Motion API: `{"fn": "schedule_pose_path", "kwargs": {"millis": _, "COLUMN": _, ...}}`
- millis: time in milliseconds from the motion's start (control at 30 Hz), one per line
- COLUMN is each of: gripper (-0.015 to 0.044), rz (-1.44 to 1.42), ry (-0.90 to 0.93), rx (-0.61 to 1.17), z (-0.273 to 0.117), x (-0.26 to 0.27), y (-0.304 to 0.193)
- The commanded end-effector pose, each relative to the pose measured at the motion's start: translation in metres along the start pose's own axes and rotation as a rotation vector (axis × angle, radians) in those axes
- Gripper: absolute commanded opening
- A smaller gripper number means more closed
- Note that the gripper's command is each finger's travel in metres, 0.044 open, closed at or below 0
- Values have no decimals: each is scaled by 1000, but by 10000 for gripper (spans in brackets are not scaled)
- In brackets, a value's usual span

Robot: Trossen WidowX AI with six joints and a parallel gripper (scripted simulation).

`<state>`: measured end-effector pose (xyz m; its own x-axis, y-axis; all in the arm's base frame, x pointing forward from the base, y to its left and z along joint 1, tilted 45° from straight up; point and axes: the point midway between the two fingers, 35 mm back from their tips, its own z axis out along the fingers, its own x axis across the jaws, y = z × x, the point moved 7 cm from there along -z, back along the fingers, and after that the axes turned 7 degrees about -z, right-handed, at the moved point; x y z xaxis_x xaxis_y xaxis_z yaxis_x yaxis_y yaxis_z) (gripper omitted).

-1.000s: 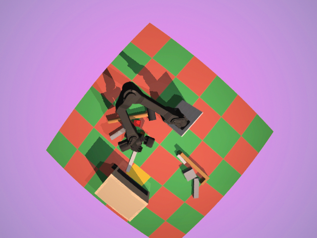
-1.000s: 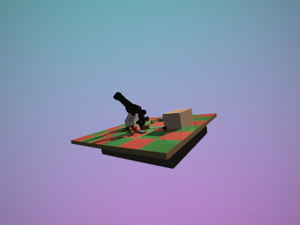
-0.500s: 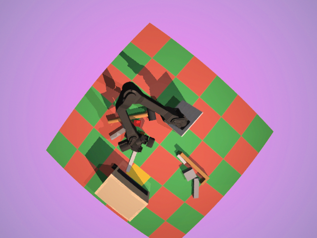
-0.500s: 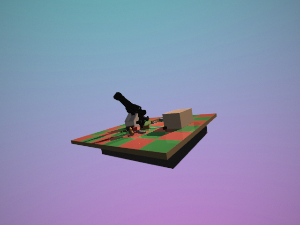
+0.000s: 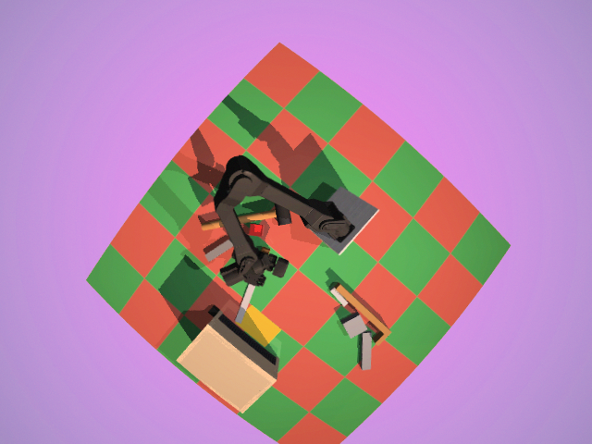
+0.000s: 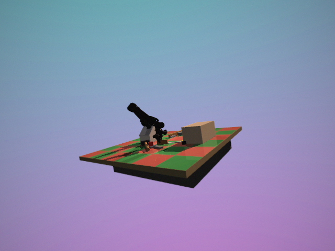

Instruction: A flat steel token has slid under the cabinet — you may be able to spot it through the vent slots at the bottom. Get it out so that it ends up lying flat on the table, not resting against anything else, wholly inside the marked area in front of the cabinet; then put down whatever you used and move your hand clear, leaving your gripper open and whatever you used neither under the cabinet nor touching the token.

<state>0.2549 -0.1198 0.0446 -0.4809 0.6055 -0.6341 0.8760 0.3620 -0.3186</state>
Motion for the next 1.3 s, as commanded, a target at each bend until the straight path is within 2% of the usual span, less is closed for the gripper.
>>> {"fn": "schedule_pose_path", "kwargs": {"millis": 0, "gripper": 0, "rz": 1, "ry": -3, "rx": -4, "z": 0, "x": -2, "y": 8}}
{"fn": "schedule_pose_path", "kwargs": {"millis": 1267, "gripper": 0, "rz": -2, "ry": -2, "rx": -8, "z": -1, "x": -7, "y": 56}}
